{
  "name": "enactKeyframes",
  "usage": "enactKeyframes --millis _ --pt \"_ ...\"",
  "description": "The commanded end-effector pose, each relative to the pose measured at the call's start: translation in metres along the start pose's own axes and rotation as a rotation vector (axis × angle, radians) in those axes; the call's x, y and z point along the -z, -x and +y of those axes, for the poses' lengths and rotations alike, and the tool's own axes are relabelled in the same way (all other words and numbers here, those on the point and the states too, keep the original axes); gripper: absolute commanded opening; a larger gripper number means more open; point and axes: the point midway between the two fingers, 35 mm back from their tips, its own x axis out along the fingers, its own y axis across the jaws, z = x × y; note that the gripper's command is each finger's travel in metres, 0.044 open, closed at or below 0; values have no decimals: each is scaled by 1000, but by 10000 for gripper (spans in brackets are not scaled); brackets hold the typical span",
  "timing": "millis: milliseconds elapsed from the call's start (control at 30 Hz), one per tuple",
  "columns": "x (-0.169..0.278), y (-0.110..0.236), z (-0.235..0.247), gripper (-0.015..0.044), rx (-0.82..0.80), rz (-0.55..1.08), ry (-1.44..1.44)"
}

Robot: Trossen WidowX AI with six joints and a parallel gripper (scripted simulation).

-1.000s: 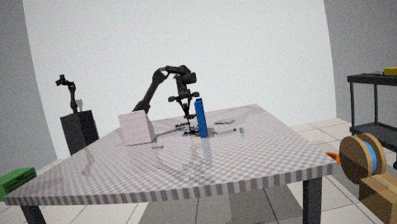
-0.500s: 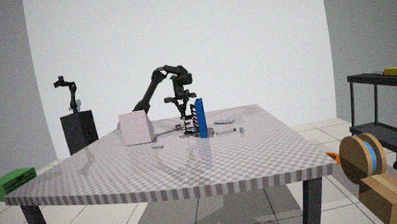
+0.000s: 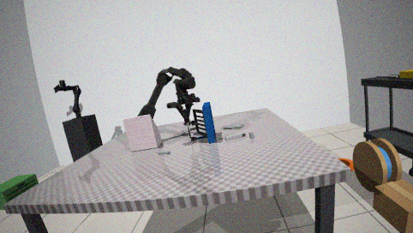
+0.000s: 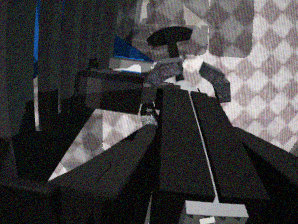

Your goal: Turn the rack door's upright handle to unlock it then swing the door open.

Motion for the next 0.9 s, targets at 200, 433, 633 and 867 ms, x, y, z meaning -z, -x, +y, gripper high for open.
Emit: enactKeyframes --millis 200,433,633,867 --pt "-7 -1 -19 26 -4 -4 189" --pt "-13 -1 -32 26 -4 -5 297" --pt "-19 -1 -43 26 -3 -5 388" --pt "-28 -1 -55 26 -2 -6 500"
